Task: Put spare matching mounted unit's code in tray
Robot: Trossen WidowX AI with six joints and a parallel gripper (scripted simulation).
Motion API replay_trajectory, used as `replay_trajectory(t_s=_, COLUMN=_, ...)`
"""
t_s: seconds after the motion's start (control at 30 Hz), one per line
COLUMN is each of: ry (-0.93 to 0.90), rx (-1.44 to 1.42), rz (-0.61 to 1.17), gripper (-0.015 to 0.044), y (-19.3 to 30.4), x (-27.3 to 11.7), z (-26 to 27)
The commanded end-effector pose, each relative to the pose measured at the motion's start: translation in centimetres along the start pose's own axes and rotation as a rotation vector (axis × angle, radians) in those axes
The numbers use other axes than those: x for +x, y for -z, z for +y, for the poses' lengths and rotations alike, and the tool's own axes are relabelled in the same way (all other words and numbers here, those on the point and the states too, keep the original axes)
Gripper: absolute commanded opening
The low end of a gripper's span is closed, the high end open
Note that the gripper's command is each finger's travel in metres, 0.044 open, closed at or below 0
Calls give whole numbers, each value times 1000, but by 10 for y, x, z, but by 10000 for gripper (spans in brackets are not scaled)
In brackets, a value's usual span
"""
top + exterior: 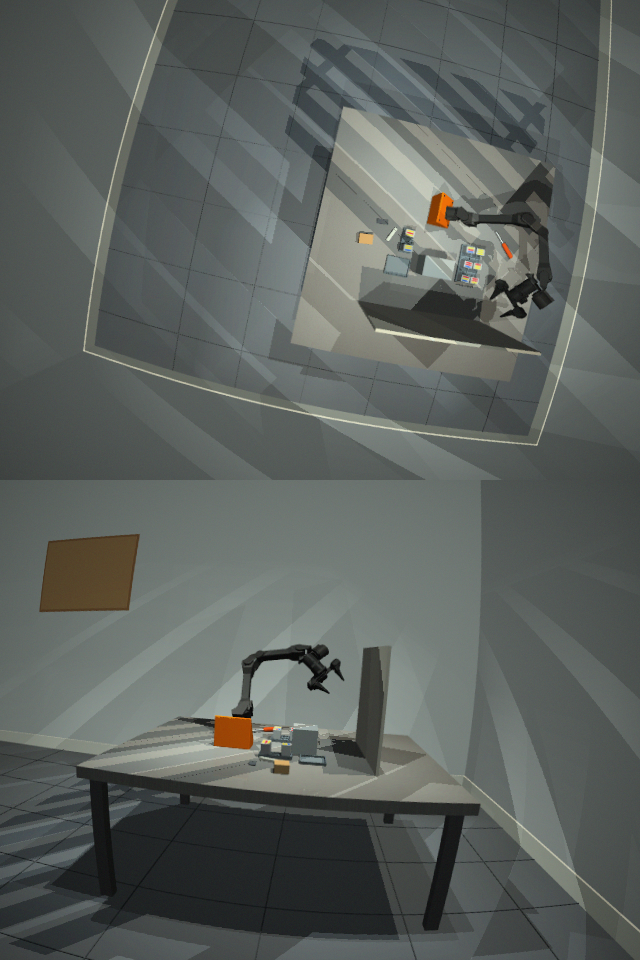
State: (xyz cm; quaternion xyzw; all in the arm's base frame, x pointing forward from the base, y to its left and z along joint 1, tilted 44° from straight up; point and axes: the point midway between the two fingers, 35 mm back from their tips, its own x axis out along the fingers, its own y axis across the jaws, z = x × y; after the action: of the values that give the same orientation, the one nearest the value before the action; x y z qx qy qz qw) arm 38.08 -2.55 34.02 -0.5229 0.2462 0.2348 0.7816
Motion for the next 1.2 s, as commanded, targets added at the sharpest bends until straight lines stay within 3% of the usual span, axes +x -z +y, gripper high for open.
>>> replay_trajectory(t_s=0.0, ry=-217, rx=275, rz=53, gripper=440, y=46, x=48, z=25)
replay_trajectory(t_s=0.23, ry=-596, rx=868, rz=162, gripper=440, y=121, x=104, z=85)
replay_trajectory(t_s=0.5, ry=-965, rx=1544, rz=307, gripper=440, y=183, x=128, z=147)
replay_trajectory(t_s=1.17, ry=-973, rx=1549, rz=305, gripper=440, y=182, x=127, z=147)
